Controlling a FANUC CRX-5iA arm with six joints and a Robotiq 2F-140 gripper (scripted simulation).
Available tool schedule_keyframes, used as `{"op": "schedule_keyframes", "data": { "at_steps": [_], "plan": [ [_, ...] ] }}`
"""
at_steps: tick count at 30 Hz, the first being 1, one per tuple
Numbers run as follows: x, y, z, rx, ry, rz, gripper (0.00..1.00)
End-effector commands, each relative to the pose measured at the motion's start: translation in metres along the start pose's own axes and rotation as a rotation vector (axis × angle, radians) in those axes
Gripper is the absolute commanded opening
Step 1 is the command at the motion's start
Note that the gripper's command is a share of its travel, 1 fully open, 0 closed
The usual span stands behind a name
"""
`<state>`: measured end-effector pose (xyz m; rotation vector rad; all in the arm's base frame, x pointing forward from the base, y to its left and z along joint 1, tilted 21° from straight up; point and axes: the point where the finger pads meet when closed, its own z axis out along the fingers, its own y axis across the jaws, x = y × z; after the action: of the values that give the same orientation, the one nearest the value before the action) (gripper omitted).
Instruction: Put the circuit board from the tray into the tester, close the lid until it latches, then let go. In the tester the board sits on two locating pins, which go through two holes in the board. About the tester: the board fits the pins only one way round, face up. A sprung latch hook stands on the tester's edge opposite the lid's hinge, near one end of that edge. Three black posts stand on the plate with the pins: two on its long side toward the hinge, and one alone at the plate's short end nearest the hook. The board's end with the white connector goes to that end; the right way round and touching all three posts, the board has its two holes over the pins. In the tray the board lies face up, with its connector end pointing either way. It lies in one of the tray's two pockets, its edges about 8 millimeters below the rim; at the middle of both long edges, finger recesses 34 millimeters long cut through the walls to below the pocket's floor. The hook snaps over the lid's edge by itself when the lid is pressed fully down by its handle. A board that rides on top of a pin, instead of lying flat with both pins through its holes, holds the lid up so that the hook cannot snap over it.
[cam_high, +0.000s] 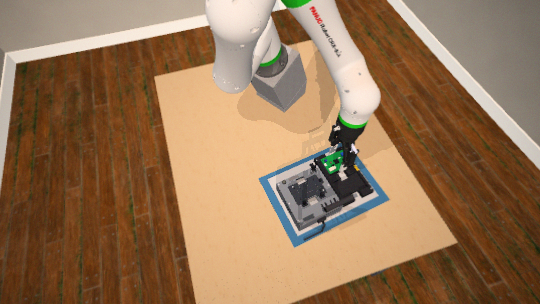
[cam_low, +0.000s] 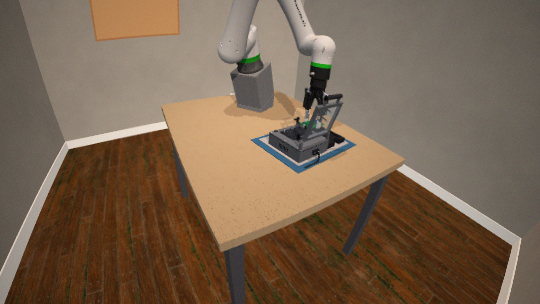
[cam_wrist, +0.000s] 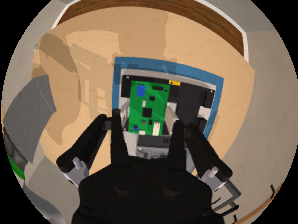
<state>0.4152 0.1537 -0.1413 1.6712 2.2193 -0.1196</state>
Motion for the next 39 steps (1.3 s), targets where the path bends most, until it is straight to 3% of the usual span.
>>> {"op": "schedule_keyframes", "data": {
  "at_steps": [1,12,27,39],
  "plan": [
    [0.000,0.000,0.000,0.000,0.000,0.000,0.46],
    [0.000,0.000,-0.009,0.000,0.000,0.000,0.46],
    [0.000,0.000,-0.049,0.000,0.000,0.000,0.46],
    [0.000,0.000,-0.068,0.000,0.000,0.000,0.46]
  ]
}}
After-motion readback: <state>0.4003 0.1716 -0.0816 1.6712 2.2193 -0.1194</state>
